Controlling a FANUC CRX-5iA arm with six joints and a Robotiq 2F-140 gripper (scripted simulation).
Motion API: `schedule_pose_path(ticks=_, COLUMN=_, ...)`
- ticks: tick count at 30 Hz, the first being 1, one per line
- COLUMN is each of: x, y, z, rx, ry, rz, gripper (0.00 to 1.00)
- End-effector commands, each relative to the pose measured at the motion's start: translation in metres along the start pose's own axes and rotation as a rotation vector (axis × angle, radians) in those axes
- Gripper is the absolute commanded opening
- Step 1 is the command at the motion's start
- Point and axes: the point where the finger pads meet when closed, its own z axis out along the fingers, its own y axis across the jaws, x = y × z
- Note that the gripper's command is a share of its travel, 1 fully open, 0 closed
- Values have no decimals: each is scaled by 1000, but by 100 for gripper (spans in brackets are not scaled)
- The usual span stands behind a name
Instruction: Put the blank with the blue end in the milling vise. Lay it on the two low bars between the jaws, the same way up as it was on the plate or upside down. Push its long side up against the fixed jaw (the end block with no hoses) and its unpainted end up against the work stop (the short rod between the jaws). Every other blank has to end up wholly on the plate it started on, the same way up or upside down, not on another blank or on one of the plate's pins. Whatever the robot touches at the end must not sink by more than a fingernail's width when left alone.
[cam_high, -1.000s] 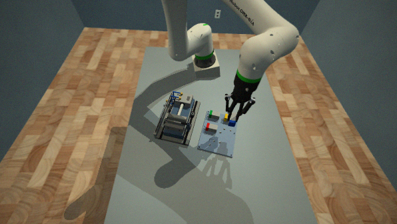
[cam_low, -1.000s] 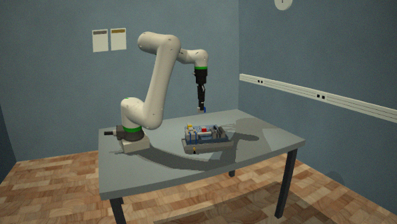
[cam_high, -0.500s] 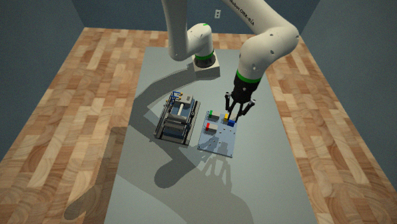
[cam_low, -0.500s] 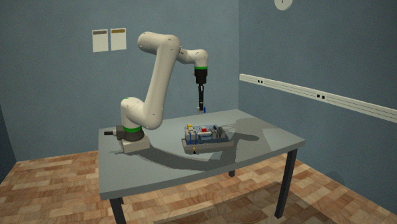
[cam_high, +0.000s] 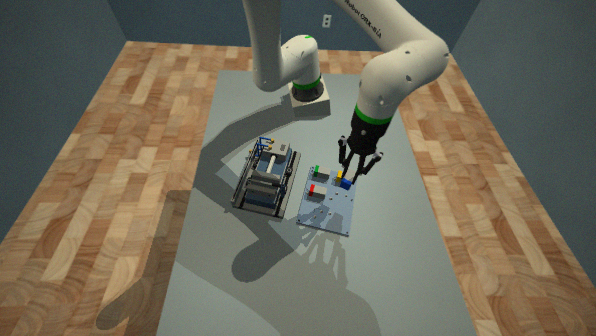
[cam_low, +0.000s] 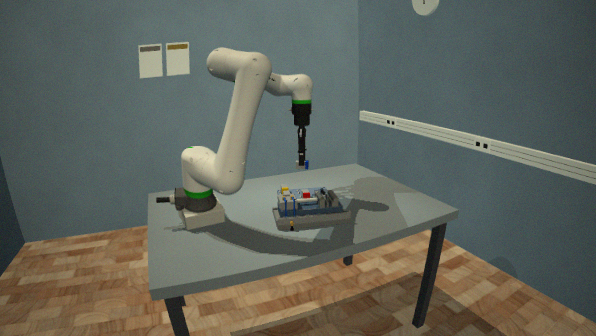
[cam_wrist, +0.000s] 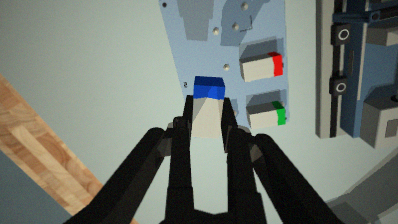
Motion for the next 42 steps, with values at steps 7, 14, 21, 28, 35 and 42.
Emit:
schedule_pose_path(ticks=7, x=0, y=0, z=-1, rx=1, ry=3, rz=96, gripper=10)
schedule_pose_path(ticks=14, x=0, y=0, z=-1, rx=1, ry=4, rz=186, gripper=10)
schedule_pose_path(ticks=21, x=0, y=0, z=-1, rx=1, ry=4, rz=241, gripper=10)
schedule_pose_path(ticks=28, x=0, y=0, z=-1, rx=1, ry=4, rz=349, gripper=10)
schedule_pose_path(ticks=35, x=0, y=0, z=-1, rx=1, ry=4, rz=456, gripper=10)
schedule_pose_path(ticks=42, x=0, y=0, z=-1, rx=1, ry=3, rz=517, gripper=10)
